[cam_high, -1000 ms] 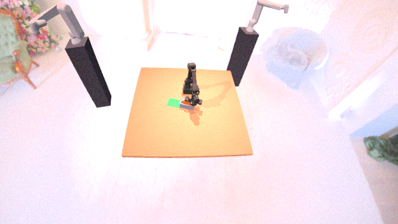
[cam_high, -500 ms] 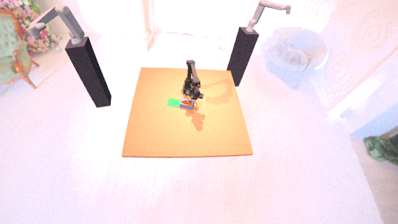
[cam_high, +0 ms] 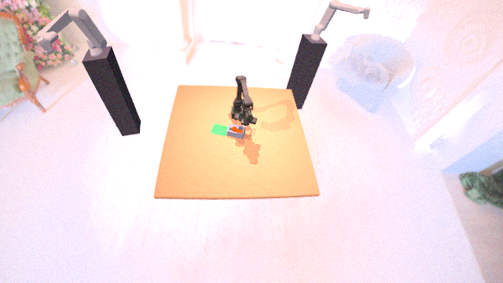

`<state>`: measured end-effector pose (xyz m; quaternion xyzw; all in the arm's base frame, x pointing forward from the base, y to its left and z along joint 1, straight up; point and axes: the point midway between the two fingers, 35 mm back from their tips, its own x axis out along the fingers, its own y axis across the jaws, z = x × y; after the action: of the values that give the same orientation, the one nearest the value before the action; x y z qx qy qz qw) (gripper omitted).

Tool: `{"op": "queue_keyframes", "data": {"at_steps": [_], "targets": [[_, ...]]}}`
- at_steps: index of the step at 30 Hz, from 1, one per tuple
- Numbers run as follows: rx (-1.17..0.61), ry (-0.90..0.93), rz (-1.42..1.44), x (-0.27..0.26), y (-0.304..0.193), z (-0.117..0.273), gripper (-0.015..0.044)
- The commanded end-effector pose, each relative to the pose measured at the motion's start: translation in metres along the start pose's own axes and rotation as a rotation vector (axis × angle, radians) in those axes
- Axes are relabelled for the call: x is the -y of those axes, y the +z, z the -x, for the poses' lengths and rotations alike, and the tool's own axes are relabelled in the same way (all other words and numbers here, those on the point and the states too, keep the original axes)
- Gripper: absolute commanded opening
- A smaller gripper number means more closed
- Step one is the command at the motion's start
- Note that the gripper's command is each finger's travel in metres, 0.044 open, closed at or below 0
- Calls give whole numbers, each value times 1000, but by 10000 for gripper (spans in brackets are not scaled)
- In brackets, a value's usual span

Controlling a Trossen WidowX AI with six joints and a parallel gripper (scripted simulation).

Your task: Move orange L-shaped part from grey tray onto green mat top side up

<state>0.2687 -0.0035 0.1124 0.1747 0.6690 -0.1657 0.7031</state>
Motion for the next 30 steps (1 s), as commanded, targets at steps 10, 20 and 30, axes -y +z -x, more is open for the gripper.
{"op": "queue_keyframes", "data": {"at_steps": [10, 20, 30], "targets": [[3, 1, 0, 0, 0, 0, 180], [-1, -6, 441, 22, 6, 0, 280], [-17, -10, 1281, 65, 10, 1, 280]]}}
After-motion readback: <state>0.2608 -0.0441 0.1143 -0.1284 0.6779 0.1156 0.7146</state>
